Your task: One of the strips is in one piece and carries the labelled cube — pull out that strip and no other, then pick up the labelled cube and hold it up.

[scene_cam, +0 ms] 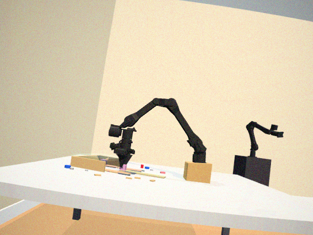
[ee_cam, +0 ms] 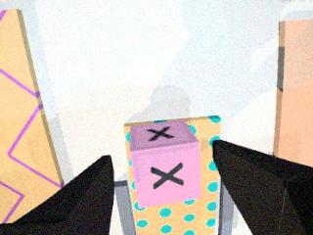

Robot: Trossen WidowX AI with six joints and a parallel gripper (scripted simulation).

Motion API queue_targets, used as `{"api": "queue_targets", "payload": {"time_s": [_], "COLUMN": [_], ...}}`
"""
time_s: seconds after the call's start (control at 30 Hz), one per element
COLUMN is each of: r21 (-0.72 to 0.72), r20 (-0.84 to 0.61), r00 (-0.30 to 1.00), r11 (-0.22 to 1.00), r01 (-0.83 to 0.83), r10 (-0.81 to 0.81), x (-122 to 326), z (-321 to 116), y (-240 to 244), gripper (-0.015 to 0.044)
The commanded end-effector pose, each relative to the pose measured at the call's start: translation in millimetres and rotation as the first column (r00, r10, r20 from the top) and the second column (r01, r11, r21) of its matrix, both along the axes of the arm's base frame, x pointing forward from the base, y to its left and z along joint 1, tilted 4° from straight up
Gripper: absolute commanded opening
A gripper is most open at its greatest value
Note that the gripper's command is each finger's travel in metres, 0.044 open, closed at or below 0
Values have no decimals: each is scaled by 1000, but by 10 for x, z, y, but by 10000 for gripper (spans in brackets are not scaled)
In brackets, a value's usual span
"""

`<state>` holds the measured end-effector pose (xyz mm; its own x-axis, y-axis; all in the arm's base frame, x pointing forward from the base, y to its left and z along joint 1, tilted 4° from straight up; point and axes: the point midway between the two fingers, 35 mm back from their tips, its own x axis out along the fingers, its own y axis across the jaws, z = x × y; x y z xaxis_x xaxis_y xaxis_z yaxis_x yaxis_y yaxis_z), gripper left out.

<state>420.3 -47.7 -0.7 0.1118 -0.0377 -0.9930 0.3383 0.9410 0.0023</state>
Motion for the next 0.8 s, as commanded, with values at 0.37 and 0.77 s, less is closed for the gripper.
{"api": "queue_targets", "payload": {"time_s": [0.37, 0.77], "r21": [1, 0], "r20": [-6, -5], "r00": [1000, 1000], "r11": [1000, 1000], "r01": [0, -1], "r10": [0, 1], "x": [-10, -20], "z": [-94, -84], "y": [-2, -4], "gripper": [165, 6]}}
